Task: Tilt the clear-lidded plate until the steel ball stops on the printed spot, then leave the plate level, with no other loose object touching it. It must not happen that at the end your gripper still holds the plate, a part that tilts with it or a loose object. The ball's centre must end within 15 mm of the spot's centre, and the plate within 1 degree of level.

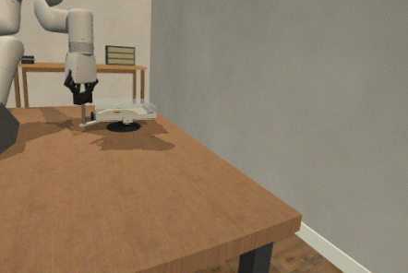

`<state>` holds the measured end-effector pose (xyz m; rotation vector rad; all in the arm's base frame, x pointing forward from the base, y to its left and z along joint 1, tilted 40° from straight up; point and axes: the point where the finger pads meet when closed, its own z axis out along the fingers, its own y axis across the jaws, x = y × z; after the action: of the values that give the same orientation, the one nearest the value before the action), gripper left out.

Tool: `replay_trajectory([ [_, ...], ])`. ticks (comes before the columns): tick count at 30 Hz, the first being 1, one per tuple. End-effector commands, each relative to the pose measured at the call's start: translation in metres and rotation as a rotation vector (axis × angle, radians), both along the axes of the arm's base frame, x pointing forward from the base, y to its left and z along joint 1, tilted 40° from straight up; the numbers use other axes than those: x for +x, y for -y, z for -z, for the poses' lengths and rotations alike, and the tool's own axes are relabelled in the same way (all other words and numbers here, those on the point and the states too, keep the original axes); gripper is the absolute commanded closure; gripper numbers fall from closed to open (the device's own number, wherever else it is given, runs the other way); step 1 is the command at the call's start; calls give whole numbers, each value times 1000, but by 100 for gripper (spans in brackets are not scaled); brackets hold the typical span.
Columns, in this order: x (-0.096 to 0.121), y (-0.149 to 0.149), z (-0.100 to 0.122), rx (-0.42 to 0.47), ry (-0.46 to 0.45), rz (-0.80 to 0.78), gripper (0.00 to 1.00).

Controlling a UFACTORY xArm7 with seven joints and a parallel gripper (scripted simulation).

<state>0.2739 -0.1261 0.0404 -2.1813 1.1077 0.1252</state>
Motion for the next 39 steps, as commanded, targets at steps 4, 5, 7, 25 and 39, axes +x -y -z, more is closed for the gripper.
replay_trajectory([
  [4, 0, 0, 1, 3, -1, -2, 100],
  [5, 1, 0, 1, 3, -1, -2, 100],
  [7, 1, 0, 1, 3, -1, -2, 100],
  [25, -1, -1, 0, 3, -1, -2, 100],
  [39, 0, 0, 1, 3, -1, -2, 100],
])
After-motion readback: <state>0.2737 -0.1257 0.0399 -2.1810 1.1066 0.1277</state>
